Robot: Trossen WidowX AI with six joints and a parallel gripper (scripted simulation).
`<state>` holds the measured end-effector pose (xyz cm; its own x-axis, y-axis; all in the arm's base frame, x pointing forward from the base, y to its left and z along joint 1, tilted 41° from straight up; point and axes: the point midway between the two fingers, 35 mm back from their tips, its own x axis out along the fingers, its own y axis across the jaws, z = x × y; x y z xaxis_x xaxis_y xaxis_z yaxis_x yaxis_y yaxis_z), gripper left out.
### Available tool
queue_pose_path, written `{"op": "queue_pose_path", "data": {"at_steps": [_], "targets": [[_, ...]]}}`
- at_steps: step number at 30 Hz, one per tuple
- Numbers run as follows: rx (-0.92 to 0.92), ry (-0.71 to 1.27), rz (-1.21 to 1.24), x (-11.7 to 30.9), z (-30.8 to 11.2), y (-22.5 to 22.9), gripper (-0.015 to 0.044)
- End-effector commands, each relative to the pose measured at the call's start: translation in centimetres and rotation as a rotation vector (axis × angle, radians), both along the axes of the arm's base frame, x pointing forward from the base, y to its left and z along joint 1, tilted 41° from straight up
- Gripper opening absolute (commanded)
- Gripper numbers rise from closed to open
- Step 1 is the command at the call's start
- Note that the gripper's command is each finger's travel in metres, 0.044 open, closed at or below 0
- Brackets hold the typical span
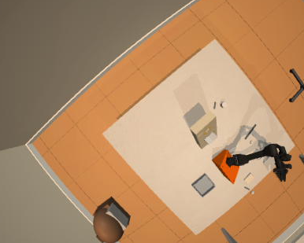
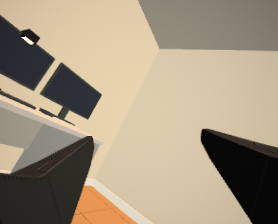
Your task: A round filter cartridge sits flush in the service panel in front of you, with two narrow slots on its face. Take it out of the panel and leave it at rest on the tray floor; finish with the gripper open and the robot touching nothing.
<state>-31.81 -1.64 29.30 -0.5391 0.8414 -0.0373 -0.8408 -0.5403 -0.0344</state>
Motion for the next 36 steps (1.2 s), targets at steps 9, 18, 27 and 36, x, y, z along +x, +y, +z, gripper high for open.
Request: {"op": "queue_pose_path", "data": {"at_steps": [9,18,27,36], "targets": [[-0.087,-0.053,0.205,-0.9,-3.7,-6.0,0.0164],[-0.039,-0.173,0.634,4.4,-4.5,-17.4,0.0088],[0.077,-0.288,1.137,15.2,-5.4,-27.1,0.0088],[0.255,-0.358,1.644,29.3,-6.4,-31.2,0.0088]]}}
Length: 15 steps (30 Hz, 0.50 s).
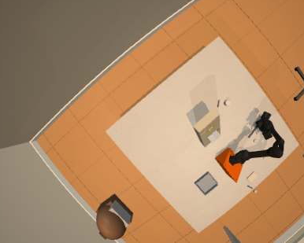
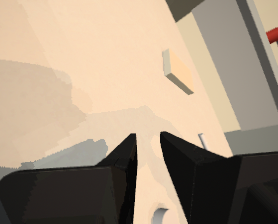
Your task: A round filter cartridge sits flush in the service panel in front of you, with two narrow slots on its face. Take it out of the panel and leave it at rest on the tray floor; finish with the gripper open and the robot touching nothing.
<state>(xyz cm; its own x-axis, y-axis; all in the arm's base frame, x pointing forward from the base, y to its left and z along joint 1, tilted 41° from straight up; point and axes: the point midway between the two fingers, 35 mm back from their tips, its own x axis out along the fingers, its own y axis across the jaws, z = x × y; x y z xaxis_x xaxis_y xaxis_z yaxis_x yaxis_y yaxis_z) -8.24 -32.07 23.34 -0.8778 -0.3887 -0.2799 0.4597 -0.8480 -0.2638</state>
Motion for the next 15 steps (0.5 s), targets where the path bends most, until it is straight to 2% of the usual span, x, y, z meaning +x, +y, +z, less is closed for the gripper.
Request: {"op": "queue_pose_path", "data": {"at_steps": [1,8,15], "targets": [[0.06,0.001,0.271,7.3,-0.5,-0.9,0.0088],[0.146,0.054,0.679,18.7,-1.1,0.8,0.0088],[0.215,0.147,1.088,29.0,-1.8,6.4,0.0088]]}}
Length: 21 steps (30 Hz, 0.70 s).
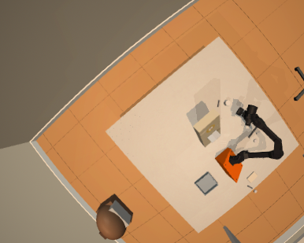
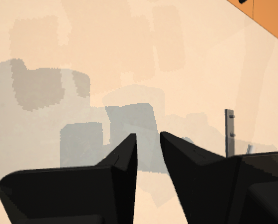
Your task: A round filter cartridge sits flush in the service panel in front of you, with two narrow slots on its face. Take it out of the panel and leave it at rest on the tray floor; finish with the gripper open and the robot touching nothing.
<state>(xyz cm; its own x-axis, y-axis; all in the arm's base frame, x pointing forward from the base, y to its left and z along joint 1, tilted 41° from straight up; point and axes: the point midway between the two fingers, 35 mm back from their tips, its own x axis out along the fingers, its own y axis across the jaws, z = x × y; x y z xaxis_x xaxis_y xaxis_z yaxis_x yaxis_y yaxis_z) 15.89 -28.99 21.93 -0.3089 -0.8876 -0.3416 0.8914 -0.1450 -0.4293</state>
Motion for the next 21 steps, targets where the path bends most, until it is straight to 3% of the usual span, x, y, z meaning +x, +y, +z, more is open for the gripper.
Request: {"op": "queue_pose_path", "data": {"at_steps": [1,13,17,21], "targets": [[0.03,0.056,0.273,6.1,-0.4,4.4,0.0088],[0.051,0.239,1.016,16.7,-1.2,21.3,0.0088],[0.038,0.321,1.273,18.0,-1.5,27.9,0.0088],[-0.025,0.512,1.428,16.8,-5.0,33.2,0.0088]]}}
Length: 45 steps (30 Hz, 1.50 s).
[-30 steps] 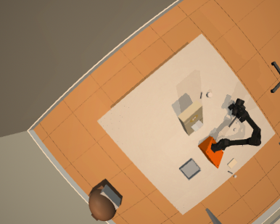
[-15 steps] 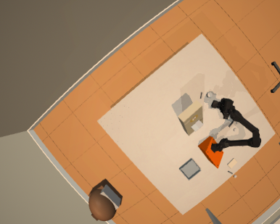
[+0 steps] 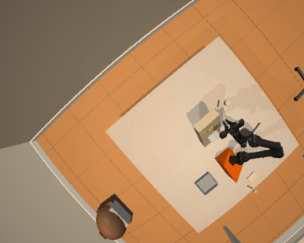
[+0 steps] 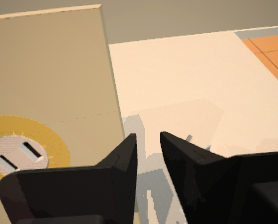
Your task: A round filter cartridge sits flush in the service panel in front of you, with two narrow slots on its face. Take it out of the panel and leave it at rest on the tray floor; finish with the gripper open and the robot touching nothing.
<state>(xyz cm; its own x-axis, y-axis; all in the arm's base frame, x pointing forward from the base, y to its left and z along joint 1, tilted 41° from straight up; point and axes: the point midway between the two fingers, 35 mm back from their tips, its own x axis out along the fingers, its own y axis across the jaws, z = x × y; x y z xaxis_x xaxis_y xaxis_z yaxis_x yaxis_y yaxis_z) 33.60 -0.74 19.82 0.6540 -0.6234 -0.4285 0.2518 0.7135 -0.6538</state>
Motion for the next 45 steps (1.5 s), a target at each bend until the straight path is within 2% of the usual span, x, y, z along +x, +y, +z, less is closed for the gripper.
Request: {"op": "queue_pose_path", "data": {"at_steps": [1,5,18,45], "targets": [[-0.131,0.138,0.227,-1.3,-3.7,6.1,0.0088],[-0.223,0.198,0.337,-2.8,-5.7,8.9,0.0088],[-0.222,0.198,0.338,-2.6,-5.8,8.9,0.0088],[-0.221,0.198,0.337,0.7,-7.7,6.8,0.0088]]}}
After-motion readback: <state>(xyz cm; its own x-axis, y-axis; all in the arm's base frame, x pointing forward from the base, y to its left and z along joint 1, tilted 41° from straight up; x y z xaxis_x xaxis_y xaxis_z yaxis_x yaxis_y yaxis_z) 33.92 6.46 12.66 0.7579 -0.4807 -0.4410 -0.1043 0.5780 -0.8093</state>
